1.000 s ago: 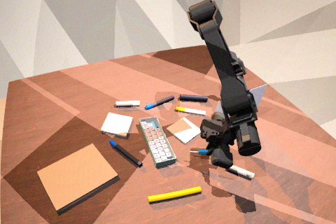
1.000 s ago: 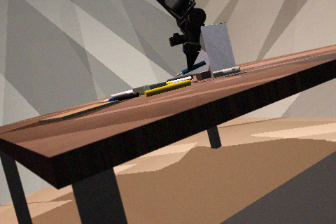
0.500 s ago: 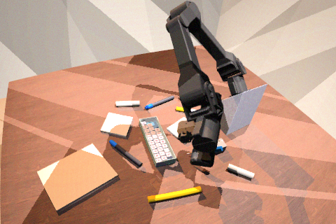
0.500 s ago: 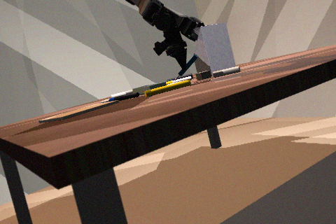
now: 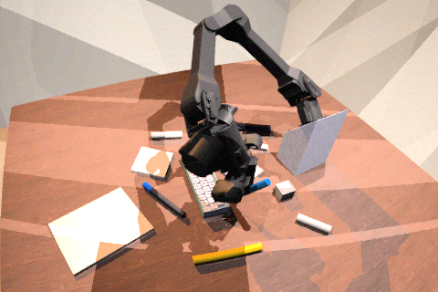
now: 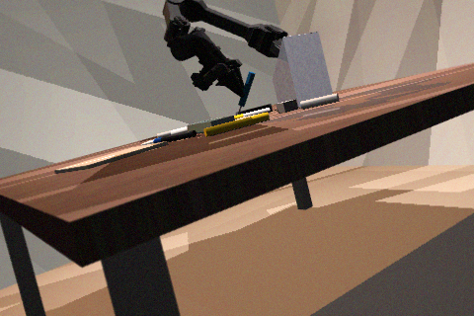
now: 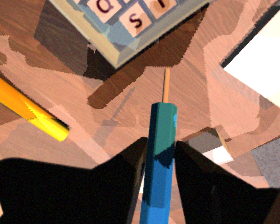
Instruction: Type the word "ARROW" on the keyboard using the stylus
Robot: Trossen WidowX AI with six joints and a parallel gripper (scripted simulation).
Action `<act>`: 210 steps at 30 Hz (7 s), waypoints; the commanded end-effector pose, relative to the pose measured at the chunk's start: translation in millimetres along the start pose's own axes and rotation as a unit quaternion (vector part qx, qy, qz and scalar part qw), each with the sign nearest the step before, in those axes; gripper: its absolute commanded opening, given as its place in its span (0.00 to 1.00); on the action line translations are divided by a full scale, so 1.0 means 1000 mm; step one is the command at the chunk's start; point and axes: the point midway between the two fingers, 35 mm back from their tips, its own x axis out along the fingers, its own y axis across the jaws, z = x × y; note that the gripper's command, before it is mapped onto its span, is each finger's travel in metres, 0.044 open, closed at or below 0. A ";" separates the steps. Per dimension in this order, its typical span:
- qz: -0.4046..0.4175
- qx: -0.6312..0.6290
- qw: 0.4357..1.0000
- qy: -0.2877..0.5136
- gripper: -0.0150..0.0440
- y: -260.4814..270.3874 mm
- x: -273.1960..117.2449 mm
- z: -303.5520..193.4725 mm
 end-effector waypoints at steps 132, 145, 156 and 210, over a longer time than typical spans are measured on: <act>0.149 0.094 0.940 0.293 0.39 -0.052 -0.071 0.103; 0.151 0.093 0.940 0.292 0.25 -0.017 -0.070 0.099; 0.152 0.094 0.939 0.294 0.25 0.026 -0.072 0.085; 0.152 0.094 0.939 0.293 0.39 0.028 -0.043 0.099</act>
